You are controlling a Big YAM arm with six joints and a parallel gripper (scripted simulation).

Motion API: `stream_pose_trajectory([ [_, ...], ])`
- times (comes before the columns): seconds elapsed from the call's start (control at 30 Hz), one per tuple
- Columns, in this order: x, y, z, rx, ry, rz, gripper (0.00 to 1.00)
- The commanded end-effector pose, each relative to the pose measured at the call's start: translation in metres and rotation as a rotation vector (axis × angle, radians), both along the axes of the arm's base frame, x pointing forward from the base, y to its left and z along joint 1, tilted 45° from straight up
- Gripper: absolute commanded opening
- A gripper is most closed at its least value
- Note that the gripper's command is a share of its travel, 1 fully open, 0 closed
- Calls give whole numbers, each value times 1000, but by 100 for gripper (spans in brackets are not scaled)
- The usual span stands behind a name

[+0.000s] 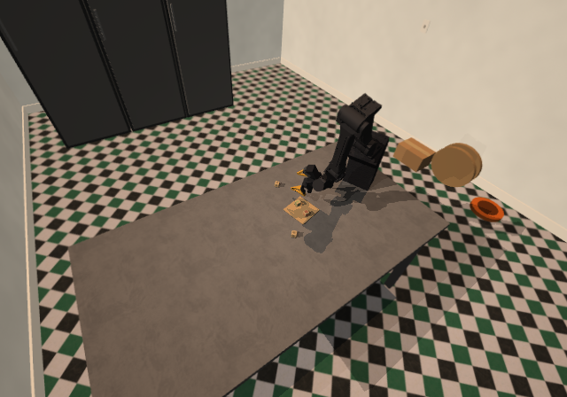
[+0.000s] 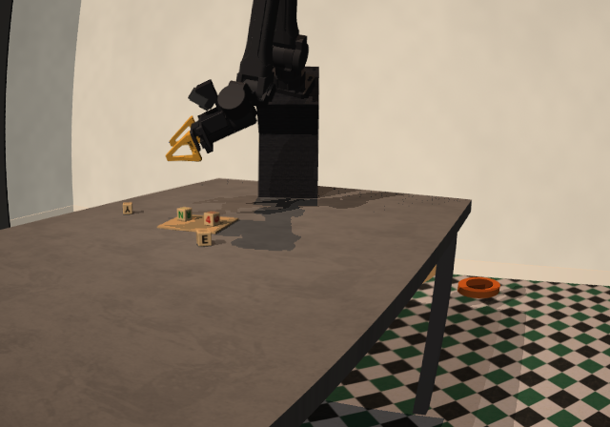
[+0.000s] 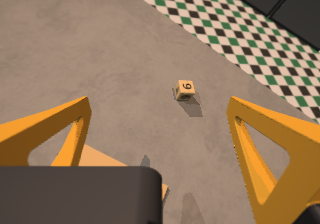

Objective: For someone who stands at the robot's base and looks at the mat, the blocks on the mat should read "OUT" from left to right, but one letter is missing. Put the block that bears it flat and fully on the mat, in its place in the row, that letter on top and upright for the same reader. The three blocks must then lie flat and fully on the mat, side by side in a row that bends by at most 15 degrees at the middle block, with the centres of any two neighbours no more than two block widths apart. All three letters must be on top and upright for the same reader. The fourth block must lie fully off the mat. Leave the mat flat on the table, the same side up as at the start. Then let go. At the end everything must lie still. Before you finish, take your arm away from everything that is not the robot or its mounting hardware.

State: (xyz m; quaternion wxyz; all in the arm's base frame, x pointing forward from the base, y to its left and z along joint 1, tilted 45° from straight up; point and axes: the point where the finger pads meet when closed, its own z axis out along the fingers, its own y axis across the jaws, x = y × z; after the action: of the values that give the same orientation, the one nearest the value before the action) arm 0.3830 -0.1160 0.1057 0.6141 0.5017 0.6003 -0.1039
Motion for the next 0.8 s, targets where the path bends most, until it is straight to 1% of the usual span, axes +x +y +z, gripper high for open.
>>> stream_pose_trajectory([
  [0.0, -1, 0, 1, 0, -3, -1, 100],
  [0.57, -2, -1, 2, 2, -7, -3, 100],
  [0.6, 5, 5, 9, 13, -29, 13, 100],
  [0.67, 17, 15, 15, 33, -32, 47, 100],
  [0.73, 38, 35, 28, 75, -37, 114, 100],
  [0.77, 51, 49, 38, 104, -39, 158, 100],
])
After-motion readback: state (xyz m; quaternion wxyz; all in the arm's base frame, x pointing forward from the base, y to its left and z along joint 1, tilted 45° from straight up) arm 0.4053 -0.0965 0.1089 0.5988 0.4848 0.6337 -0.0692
